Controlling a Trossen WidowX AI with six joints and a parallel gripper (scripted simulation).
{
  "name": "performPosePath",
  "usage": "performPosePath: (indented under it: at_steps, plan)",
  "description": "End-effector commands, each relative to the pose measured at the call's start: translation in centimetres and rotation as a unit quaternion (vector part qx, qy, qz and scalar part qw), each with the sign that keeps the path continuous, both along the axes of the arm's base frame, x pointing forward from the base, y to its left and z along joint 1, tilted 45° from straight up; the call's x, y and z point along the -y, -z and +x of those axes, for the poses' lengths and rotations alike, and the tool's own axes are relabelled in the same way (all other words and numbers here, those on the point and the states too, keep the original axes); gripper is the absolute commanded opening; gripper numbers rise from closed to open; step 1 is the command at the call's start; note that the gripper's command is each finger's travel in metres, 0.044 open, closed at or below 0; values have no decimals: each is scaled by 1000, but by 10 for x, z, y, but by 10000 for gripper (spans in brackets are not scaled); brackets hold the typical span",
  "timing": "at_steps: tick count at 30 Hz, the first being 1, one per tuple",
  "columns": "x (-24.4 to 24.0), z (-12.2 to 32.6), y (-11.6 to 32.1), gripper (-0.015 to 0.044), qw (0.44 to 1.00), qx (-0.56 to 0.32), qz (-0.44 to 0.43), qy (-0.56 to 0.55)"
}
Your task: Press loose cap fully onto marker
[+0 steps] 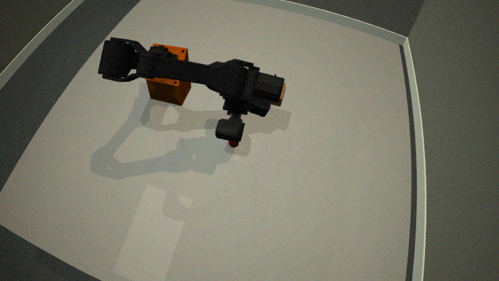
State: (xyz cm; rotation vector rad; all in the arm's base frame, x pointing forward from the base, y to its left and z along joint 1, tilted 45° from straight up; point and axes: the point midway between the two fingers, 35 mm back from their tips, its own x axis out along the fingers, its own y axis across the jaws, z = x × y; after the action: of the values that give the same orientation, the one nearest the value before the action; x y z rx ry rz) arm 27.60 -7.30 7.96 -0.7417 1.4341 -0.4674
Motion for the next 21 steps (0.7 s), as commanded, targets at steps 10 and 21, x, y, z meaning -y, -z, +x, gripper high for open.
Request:
performPosePath:
  at_steps: [10,21]
  plan:
    - [16,1,18,251,1000,-3,-3,-4]
    - [28,4,31,251,1000,-3,-3,-3]
